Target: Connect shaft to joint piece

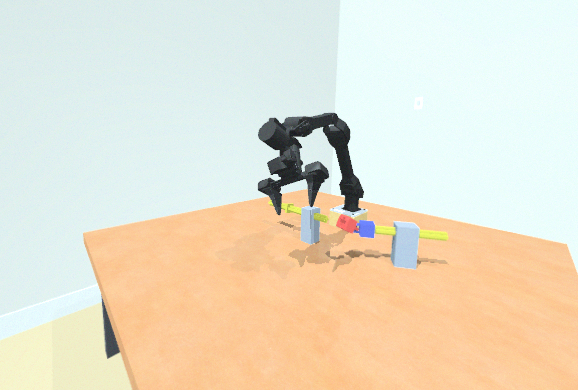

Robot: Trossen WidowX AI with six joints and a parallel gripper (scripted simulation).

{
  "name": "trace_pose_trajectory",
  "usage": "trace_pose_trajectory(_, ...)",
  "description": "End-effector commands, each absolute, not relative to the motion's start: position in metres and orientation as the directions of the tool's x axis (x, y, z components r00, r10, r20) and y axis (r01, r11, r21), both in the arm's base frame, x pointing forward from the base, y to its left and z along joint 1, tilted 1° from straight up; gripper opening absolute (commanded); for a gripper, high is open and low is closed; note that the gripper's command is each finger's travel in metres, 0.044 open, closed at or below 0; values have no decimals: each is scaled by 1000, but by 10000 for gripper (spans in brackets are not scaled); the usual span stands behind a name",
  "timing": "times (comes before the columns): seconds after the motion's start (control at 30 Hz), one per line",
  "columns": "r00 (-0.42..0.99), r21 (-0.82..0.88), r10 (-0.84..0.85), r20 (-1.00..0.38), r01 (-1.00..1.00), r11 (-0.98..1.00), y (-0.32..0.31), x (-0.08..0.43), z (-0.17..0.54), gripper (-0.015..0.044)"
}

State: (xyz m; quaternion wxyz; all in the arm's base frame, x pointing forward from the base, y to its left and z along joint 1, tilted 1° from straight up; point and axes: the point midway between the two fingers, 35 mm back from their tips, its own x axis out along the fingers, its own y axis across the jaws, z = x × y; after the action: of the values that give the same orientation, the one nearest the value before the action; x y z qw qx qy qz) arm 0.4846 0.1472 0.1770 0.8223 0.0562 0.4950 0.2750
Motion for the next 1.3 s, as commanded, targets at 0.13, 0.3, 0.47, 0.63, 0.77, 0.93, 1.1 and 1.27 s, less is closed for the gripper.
trace_pose_trajectory(0.13,335,215,293,-895,-252,944,147,462,228,440)
trace_pose_trajectory(0.3,327,200,273,-905,-240,950,147,459,230,440)
trace_pose_trajectory(0.47,323,199,270,-907,-238,951,147,457,229,440)
trace_pose_trajectory(0.63,226,151,191,-955,-185,971,154,424,216,440)
trace_pose_trajectory(0.77,138,83,104,-985,-148,985,157,391,205,440)
trace_pose_trajectory(0.93,68,14,23,-997,-123,992,157,363,199,440)
trace_pose_trajectory(1.1,68,14,23,-997,-123,992,157,363,199,440)
trace_pose_trajectory(1.27,73,7,22,-997,-198,980,157,363,198,440)
